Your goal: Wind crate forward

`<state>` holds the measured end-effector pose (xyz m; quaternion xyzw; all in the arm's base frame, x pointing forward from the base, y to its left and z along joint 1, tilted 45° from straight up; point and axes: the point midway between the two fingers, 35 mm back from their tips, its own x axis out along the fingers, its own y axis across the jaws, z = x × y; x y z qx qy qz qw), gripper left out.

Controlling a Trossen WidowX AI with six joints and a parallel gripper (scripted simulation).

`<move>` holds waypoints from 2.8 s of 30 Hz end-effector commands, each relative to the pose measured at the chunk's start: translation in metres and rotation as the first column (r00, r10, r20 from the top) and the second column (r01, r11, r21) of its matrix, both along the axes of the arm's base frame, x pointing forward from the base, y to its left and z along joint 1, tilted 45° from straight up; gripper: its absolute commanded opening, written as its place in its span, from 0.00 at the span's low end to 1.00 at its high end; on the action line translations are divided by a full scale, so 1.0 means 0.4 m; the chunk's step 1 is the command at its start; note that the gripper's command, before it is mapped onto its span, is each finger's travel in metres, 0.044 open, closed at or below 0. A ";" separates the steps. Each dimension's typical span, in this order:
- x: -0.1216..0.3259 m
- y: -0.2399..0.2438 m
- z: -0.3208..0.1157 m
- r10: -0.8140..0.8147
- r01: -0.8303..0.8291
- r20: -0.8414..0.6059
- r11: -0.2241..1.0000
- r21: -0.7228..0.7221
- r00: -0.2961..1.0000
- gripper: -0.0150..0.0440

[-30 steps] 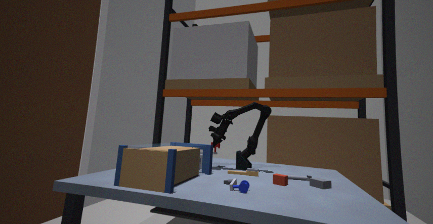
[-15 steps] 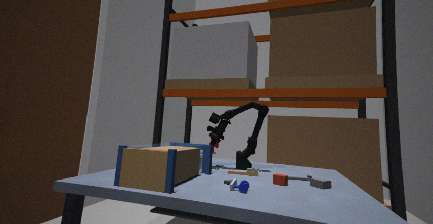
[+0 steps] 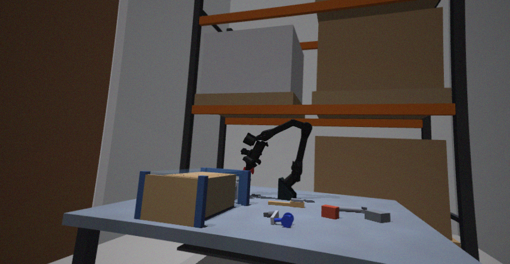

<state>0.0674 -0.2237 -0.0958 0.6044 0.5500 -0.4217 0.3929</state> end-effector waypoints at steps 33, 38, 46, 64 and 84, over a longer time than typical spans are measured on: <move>0.003 -0.138 -0.132 0.005 -0.005 -0.008 1.000 -0.015 1.000 0.25; 0.012 -0.152 -0.144 0.005 -0.005 -0.008 1.000 -0.015 1.000 0.25; 0.029 -0.172 -0.161 0.005 -0.005 -0.007 1.000 -0.016 1.000 0.25; 0.077 -0.211 -0.193 0.005 -0.005 -0.005 1.000 -0.017 1.000 0.25; 0.146 -0.243 -0.216 0.005 -0.005 -0.003 1.000 -0.018 1.000 0.25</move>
